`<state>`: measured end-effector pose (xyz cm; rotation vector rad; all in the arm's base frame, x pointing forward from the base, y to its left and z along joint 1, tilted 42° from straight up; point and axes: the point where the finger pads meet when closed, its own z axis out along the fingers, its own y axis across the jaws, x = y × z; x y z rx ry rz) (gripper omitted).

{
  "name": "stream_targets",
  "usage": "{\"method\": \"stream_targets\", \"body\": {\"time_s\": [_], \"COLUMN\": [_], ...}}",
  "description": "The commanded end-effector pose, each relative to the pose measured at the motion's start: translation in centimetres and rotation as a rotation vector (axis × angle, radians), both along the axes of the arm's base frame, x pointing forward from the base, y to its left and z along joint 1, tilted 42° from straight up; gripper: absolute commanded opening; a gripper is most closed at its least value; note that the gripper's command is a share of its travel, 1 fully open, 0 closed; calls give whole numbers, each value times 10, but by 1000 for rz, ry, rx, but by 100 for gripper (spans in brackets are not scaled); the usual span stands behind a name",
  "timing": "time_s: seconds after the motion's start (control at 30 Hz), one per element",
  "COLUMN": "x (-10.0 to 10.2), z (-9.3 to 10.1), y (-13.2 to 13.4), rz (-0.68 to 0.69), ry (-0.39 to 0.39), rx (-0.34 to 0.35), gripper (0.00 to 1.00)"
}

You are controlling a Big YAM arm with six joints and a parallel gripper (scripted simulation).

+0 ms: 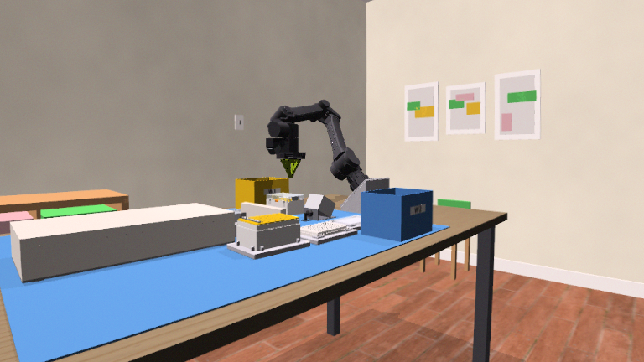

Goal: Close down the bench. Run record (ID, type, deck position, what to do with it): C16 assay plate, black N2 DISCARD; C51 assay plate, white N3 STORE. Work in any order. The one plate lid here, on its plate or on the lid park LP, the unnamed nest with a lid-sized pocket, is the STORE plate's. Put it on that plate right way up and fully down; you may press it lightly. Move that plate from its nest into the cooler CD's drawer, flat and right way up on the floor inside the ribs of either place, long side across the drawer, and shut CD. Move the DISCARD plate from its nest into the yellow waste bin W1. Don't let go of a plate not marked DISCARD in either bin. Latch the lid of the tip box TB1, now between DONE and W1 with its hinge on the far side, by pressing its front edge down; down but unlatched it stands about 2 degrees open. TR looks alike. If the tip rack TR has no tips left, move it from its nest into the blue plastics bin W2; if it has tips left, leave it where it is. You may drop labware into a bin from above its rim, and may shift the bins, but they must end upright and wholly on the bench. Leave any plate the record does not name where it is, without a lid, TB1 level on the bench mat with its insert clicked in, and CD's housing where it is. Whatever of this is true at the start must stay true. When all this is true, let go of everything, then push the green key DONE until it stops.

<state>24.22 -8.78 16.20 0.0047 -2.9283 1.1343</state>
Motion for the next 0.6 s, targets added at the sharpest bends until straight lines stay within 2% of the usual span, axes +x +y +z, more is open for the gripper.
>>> {"method": "stream_targets", "body": {"time_s": [0.0,0.33,0.4,0.57], "x": [13,13,1,7], "z": [23,32,21,24], "y": [10,20,11,15], "rz": [-10,-10,-38,-16], "ry": [-61,-54,-22,-40], "rx": [7,7,1,4], "gripper": [0,0,0,0]}}
